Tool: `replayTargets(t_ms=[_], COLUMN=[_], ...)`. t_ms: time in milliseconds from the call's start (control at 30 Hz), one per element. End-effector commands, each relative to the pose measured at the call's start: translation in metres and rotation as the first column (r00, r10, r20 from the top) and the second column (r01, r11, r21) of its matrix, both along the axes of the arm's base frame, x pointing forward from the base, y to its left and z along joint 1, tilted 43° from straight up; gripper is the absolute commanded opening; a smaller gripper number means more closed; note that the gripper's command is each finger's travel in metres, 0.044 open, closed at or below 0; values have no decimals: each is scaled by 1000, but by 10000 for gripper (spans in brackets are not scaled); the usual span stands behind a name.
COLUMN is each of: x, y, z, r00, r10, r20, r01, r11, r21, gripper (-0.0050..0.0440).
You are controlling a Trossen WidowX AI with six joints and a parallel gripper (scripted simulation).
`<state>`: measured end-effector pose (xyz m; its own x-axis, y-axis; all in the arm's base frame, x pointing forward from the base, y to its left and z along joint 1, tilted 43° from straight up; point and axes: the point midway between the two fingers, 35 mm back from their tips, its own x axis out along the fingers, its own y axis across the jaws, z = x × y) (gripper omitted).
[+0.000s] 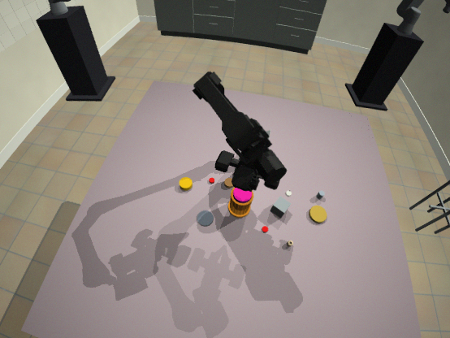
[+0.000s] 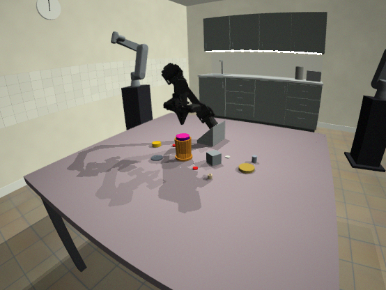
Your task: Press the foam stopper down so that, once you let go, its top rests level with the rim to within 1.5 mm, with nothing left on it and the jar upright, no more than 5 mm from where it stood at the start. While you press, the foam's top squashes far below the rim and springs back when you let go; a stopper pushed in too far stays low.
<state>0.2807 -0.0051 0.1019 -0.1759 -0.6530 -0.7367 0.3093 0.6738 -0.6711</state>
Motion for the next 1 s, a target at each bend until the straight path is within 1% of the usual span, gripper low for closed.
replayTargets(t_ms=[0,567,633,700,767,833,867,967], x=[0,0,2,5,6,6,5,4], y=[0,0,8,26,34,34,28,15], z=[0,0,9,31,40,40,31,17], r00=[1000,1000,1000,995,993,993,995,997], r10=[3,3,27,88,112,112,94,71], r20=[0,0,11,38,49,49,37,28], r01=[-3,-3,-27,-89,-114,-114,-95,-72], r11=[1000,1000,1000,995,993,993,995,997], r21=[0,0,9,33,42,42,31,23], gripper=[0,0,0,0,0,0,0,0])
